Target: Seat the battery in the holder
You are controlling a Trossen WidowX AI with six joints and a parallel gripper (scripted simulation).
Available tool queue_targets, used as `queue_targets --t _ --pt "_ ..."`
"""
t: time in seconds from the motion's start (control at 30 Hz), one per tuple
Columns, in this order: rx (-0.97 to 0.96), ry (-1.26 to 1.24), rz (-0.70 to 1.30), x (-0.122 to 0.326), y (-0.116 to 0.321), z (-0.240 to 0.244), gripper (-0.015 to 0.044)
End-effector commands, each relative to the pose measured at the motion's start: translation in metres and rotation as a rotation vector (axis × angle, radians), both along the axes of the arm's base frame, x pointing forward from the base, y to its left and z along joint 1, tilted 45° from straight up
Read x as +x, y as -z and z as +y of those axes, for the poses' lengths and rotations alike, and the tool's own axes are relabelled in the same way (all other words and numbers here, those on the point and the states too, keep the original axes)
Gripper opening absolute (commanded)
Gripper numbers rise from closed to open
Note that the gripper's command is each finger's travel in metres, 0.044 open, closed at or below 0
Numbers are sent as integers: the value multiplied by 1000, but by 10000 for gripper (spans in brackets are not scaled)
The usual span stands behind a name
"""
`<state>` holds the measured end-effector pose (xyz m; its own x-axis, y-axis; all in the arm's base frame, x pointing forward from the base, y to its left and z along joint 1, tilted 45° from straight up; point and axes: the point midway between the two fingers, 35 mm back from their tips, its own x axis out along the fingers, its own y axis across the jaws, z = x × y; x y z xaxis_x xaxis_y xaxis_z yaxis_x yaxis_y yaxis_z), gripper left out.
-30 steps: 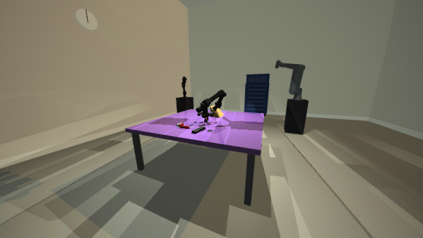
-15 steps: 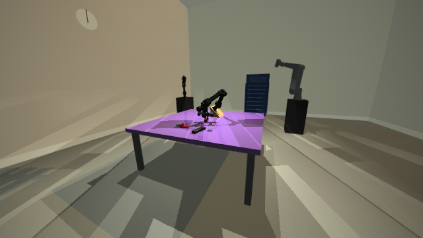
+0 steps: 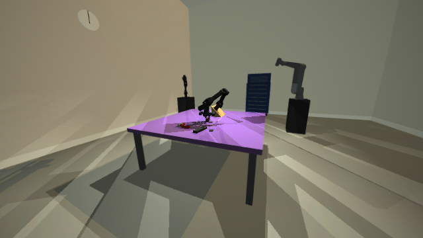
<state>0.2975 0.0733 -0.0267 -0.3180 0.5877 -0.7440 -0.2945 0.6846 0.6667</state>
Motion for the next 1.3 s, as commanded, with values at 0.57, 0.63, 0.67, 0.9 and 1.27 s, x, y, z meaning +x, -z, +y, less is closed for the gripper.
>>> queue_targets --t 0.57,0.63,0.67,0.9,1.27 --pt "33 77 -89 0 2 3 82" --pt "35 82 -96 -1 2 3 82" --pt "36 85 -99 -1 2 3 82" --pt "44 104 -122 -3 2 3 82" --pt "51 129 -153 -5 2 4 82"
